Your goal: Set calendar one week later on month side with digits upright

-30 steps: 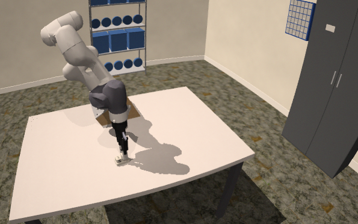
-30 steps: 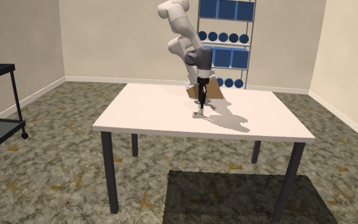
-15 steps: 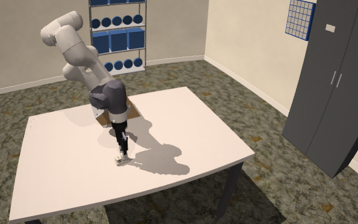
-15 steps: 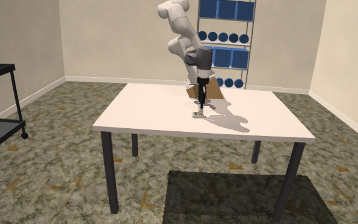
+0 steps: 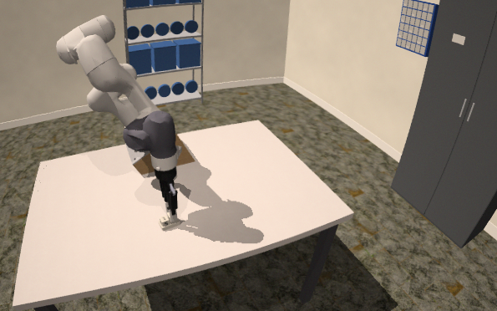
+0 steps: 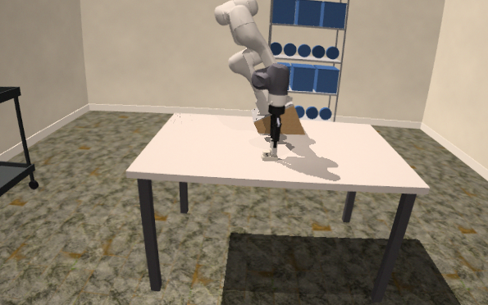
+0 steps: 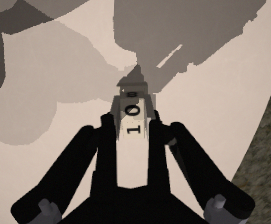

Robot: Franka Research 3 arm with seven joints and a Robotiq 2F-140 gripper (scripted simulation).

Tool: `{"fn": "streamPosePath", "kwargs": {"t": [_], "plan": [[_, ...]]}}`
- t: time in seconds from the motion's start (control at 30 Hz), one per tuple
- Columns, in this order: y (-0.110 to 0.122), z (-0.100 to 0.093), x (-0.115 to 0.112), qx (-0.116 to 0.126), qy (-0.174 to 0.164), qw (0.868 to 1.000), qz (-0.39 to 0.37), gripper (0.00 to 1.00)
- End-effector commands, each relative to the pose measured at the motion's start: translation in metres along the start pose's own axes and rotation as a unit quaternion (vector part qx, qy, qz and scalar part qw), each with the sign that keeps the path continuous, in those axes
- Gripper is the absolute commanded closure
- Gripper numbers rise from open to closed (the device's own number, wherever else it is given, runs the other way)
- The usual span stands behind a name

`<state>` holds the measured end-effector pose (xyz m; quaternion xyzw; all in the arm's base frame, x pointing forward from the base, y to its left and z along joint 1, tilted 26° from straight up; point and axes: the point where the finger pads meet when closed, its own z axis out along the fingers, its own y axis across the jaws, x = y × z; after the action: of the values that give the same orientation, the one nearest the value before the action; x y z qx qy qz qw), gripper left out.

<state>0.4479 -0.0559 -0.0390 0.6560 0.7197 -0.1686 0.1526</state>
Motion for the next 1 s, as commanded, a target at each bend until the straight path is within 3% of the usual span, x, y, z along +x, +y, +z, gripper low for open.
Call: {"fn": "streamPosePath", "kwargs": {"t": [0.0,0.97], "plan": [[0.0009,0.0003,-0.0007,-0.001,0.000,1.000,0.003,0.84],[0.0010,0.0083,-0.0007,-0.001,0.000,1.000,0.003,0.84]]}}
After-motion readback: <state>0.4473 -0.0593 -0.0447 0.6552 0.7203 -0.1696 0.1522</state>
